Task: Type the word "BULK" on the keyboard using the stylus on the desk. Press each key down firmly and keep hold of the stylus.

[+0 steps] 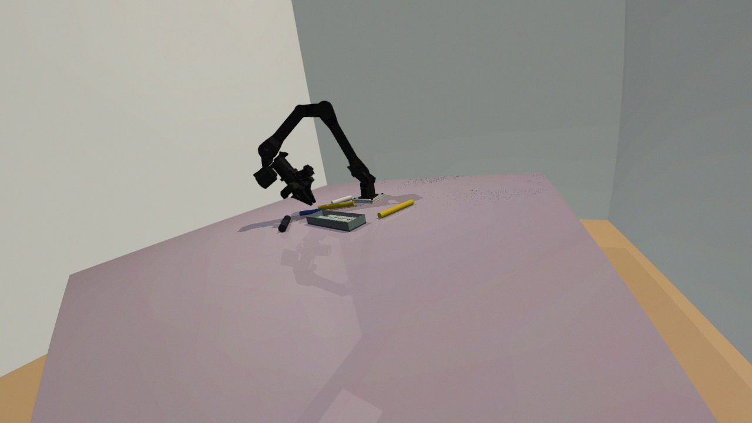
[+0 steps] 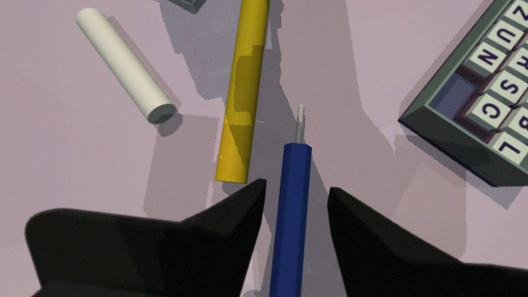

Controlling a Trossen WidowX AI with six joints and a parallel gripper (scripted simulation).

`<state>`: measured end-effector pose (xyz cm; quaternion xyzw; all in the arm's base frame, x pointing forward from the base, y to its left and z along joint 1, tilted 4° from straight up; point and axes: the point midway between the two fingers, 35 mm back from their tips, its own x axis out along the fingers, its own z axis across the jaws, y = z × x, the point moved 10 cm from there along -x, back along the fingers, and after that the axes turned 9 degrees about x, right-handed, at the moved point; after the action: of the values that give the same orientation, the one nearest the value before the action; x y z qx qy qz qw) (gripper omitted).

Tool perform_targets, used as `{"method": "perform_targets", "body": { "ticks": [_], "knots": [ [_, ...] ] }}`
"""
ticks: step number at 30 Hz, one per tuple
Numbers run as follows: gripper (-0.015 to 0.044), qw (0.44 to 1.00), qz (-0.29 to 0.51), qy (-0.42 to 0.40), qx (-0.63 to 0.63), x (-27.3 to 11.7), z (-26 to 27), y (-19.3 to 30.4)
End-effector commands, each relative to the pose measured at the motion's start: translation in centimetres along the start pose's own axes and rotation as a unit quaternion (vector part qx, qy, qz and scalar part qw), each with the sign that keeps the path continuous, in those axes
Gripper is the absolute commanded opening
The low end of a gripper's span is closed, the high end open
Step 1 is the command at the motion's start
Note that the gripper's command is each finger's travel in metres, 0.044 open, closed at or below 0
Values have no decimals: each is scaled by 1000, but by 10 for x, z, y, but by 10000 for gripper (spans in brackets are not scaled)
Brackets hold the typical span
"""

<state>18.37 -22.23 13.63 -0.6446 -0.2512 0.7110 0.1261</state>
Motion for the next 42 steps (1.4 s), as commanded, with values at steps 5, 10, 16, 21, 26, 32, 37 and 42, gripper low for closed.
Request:
{"method": "perform_targets", "body": {
  "ticks": [5,10,16,21,26,32,37,42],
  "knots": [
    [150,1000,-3,2,0,7,-1,2],
    [150,1000,-4,2,0,11,-1,4],
    [150,1000,-4,2,0,15,-1,6],
    [150,1000,-4,2,0,19,-2,9],
    [150,1000,-4,2,0,22,-2,11],
    [150,1000,-4,2,0,27,-2,13],
    [150,1000,-4,2,0,29,-3,14],
    [71,1000,-1,-1,-2,28,-3,14]
  ]
}}
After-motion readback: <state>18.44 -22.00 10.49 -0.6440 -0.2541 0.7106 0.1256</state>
